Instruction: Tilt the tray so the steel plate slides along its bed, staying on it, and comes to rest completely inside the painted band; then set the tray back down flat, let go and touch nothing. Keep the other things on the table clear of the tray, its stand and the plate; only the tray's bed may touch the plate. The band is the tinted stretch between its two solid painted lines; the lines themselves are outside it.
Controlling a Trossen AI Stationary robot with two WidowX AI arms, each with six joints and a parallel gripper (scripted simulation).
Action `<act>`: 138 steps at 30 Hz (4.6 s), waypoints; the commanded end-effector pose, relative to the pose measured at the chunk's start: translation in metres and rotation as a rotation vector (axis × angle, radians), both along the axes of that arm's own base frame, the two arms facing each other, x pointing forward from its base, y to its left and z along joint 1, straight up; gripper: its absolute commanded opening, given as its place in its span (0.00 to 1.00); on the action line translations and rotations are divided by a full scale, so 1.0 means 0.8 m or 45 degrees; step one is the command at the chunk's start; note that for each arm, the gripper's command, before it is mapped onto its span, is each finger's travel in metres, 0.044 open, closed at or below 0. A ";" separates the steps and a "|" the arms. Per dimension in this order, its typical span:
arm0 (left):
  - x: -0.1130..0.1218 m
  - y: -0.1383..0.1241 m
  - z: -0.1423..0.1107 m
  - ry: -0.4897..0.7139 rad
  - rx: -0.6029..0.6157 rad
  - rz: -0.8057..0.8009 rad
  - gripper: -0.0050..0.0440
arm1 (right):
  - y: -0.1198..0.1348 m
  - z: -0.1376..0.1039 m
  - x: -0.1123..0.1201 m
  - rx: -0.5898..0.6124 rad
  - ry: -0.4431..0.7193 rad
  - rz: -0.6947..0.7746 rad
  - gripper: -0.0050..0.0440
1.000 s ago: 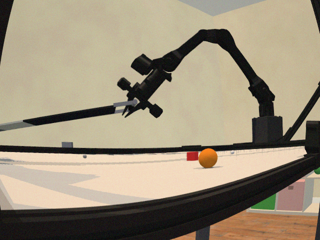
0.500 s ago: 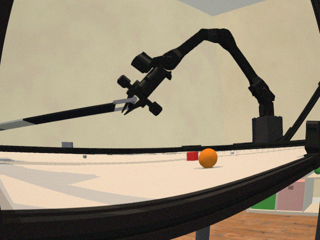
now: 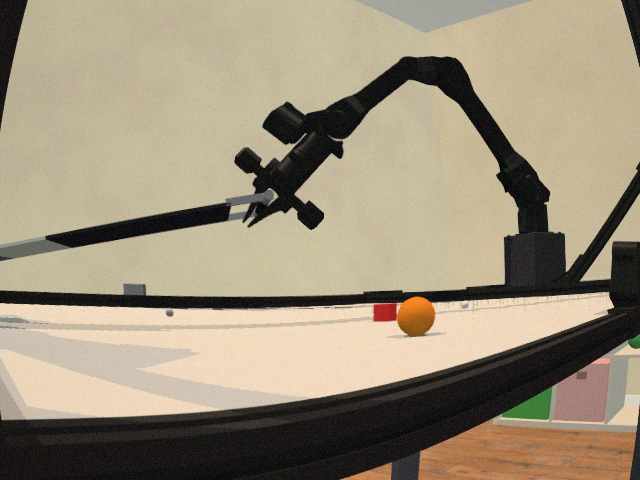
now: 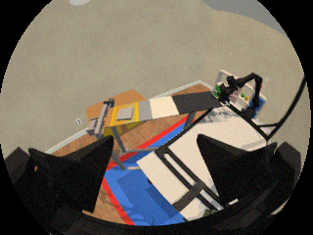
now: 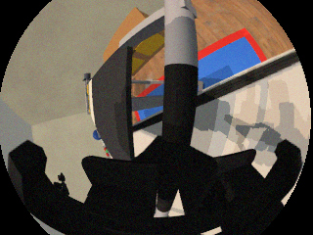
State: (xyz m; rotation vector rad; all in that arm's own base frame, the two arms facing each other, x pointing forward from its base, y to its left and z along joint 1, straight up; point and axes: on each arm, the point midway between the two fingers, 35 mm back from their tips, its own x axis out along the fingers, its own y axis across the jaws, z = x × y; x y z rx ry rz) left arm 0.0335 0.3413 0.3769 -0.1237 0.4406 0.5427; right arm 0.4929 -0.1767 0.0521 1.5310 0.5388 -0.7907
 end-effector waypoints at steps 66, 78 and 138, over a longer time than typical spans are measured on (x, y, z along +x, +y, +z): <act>0.000 0.000 0.000 -0.001 -0.001 -0.002 1.00 | -0.001 0.027 -0.006 0.003 -0.015 0.001 0.10; 0.000 0.000 0.000 -0.001 -0.001 -0.002 1.00 | -0.001 0.027 -0.006 0.003 -0.015 0.001 0.10; 0.000 0.000 0.000 -0.001 -0.001 -0.002 1.00 | 0.001 -0.043 -0.016 0.016 0.062 0.001 0.10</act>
